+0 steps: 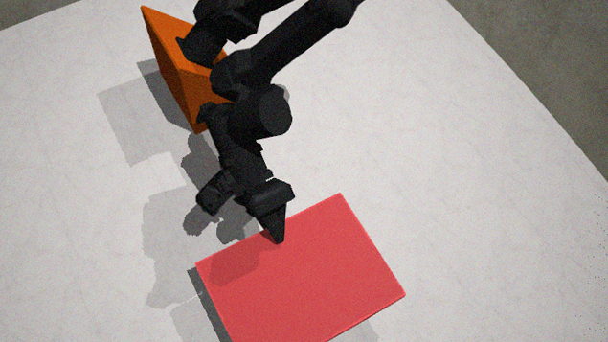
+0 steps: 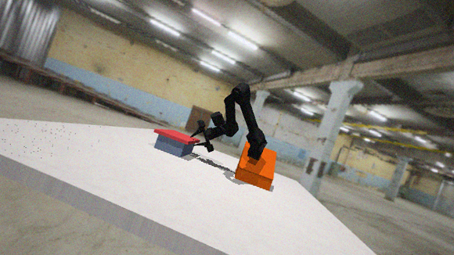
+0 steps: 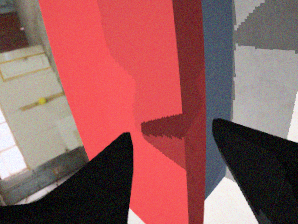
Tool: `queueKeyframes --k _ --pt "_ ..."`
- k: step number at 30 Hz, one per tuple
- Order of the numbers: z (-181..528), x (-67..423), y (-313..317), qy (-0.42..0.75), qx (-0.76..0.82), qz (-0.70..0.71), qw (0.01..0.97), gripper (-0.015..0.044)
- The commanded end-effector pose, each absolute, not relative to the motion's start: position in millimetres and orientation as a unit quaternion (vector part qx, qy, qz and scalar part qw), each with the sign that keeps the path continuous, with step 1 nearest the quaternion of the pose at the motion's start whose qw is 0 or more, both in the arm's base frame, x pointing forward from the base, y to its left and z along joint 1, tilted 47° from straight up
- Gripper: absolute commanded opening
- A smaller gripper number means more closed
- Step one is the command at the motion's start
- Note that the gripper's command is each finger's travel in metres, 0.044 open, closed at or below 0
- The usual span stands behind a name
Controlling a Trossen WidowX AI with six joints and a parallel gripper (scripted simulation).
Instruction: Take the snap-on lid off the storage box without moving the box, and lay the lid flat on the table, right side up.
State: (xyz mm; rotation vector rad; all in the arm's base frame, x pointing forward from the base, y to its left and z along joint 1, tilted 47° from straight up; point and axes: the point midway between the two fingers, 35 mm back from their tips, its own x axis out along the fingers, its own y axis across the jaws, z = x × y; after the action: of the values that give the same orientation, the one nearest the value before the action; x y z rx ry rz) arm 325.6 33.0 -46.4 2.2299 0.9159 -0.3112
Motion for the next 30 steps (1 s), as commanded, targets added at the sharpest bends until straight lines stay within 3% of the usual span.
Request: queueKeyframes --k 1,12,16,30 --pt "-48.0 327.7 32.8 0.350 0.861 -0.122 0.347 0.0183" --pt "-48.0 327.7 32.8 0.350 0.861 -0.122 0.347 0.0109" --pt "-48.0 327.7 32.8 0.350 0.861 -0.122 0.347 0.0004" --pt "-46.2 326.8 32.0 0.353 0.860 -0.120 0.347 0.0000"
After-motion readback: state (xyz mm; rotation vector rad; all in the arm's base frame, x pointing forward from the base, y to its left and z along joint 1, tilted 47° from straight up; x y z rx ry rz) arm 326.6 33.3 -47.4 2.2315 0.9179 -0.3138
